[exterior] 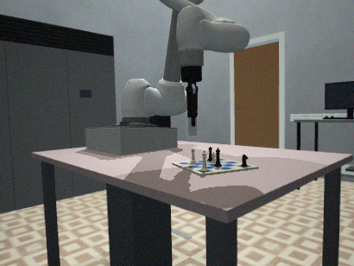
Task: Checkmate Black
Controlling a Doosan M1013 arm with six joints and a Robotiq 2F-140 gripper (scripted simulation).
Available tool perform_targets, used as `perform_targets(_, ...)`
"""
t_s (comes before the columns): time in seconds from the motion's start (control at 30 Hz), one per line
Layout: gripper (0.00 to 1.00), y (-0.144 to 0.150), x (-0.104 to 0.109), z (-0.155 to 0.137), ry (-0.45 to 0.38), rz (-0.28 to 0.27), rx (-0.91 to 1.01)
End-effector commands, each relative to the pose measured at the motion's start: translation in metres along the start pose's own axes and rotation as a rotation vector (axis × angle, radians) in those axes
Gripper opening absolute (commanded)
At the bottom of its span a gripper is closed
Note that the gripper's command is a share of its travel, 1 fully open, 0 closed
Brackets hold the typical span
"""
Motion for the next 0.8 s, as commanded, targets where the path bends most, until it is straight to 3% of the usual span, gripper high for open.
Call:
perform_targets(0.0,0.25,0.000,-0.003,0.000,0.000,0.000,0.000)
perform_targets(0.77,0.25,0.000,-0.033,0.000,0.000,0.000,0.000)
Point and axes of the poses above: the point where the finger pads meet when closed, its own x axis back along the fingers, its own y axis across the jaws, z = x × y, the point moved 5 cm from there along x, back along the fingers, and after that the axes turned 5 degrees about -x, right-handed, at the moved point
